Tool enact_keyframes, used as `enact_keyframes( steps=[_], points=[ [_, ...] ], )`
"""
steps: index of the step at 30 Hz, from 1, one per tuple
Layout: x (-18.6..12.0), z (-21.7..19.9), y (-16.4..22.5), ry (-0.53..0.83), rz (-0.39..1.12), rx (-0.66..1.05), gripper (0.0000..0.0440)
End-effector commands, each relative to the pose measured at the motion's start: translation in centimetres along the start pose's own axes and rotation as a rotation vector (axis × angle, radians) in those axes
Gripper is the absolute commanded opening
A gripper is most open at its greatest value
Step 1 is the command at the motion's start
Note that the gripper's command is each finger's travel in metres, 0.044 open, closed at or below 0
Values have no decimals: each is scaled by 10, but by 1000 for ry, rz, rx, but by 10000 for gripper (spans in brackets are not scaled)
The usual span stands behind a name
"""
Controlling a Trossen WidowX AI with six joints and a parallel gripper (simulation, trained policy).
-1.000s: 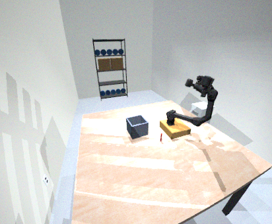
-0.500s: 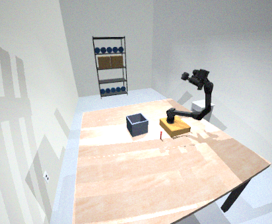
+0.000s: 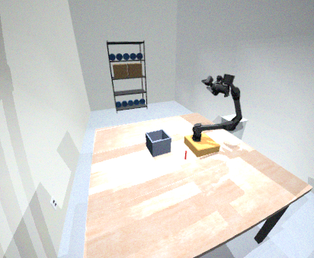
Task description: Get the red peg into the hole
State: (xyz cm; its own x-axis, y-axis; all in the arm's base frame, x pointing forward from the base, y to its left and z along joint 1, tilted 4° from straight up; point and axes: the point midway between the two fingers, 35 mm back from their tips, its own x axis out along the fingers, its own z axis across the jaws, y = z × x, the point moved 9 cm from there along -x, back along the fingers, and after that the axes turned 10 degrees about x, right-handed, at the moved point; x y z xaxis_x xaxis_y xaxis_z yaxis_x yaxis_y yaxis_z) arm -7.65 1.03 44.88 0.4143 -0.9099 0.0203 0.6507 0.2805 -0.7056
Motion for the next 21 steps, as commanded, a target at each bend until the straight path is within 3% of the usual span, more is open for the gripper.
enact_keyframes(
  steps=[1, 21],
  points=[
    [18, 7, 5, -45, 96, 88, 440],
    [68, 39, 45, -100, 543, 475, 440]
  ],
)
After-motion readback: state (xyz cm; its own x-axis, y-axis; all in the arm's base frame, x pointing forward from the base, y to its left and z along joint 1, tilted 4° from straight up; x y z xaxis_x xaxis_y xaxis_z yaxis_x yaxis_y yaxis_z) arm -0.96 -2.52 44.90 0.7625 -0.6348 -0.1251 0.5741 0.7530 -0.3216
